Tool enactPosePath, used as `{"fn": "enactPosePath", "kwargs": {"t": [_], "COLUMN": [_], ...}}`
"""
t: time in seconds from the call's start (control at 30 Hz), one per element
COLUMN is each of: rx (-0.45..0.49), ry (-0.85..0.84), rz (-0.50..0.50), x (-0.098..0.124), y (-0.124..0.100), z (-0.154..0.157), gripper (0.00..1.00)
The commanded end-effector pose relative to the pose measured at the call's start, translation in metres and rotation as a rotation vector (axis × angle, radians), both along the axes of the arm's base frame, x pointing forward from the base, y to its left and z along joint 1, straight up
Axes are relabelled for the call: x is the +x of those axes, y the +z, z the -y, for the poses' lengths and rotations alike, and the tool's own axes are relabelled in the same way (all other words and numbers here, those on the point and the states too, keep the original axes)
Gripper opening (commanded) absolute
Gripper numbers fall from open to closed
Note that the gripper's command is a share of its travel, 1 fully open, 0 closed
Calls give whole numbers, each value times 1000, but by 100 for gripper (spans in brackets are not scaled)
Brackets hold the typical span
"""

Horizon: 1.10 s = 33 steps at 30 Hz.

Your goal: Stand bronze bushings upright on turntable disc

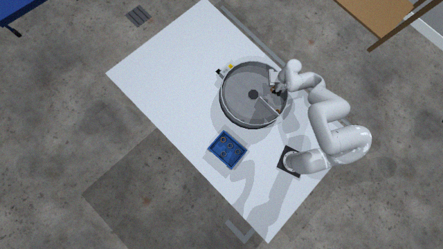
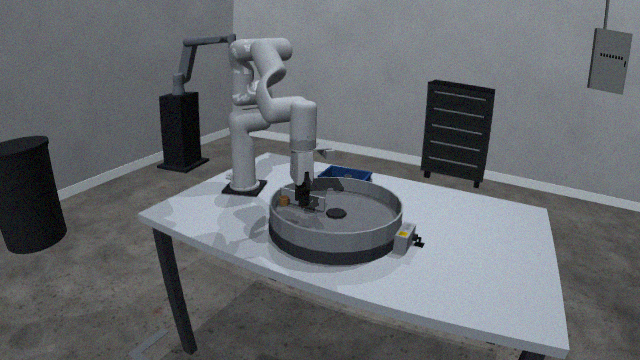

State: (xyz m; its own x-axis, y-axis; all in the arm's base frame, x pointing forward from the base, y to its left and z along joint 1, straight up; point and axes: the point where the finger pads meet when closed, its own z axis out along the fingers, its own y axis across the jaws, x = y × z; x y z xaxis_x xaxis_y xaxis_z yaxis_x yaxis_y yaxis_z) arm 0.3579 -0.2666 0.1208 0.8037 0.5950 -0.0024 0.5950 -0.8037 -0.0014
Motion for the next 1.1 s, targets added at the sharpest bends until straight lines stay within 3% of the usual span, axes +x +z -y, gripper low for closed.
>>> {"fn": "enactPosePath", "kwargs": {"t": [0.0,0.5,1.07], "rx": [-3,-3,-3], "ry": [0,0,0], "rz": [3,3,3], "x": [1,1,1], "y": [1,-2,-24], "z": [1,1,1], "gripper": [0,0,0]}}
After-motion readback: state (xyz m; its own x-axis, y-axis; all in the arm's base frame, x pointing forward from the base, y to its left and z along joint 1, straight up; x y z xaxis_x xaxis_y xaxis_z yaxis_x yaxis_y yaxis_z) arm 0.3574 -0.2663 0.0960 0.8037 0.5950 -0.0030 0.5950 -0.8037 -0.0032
